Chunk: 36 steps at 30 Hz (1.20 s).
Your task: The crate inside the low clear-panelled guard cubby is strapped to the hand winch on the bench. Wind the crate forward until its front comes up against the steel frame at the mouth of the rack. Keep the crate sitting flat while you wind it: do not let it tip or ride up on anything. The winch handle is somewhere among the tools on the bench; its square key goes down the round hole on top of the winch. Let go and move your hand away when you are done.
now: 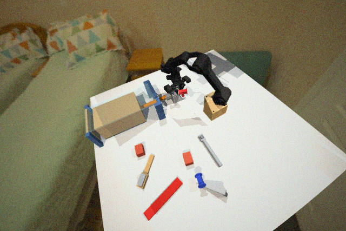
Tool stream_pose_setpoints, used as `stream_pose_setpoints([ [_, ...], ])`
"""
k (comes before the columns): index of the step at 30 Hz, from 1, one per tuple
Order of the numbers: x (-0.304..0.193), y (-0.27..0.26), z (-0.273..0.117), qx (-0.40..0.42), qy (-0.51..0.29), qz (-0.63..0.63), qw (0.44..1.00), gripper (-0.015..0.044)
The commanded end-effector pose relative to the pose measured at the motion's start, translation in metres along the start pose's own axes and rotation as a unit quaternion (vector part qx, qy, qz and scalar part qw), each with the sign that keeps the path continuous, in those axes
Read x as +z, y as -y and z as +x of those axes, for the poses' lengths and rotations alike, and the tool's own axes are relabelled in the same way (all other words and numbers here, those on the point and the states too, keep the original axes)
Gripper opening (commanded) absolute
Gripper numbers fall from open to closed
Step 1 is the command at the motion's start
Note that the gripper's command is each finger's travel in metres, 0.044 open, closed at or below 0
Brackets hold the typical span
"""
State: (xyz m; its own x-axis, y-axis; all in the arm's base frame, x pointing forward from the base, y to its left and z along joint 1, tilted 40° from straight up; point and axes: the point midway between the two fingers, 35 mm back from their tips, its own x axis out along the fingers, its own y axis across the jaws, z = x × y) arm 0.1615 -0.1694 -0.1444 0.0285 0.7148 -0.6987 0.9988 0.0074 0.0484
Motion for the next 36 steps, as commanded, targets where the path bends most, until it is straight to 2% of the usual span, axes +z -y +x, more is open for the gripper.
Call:
stream_pose_setpoints([
  [1,0.0002,-0.0015,0.0041,0.001,-0.002,0.006,1.000,0.0000],
  [15,0.0003,0.0005,0.0040,-0.002,-0.002,-0.015,1.000,0.0000],
  [36,0.0002,-0.0033,0.0041,0.004,-0.002,0.028,1.000,0.0000],
])
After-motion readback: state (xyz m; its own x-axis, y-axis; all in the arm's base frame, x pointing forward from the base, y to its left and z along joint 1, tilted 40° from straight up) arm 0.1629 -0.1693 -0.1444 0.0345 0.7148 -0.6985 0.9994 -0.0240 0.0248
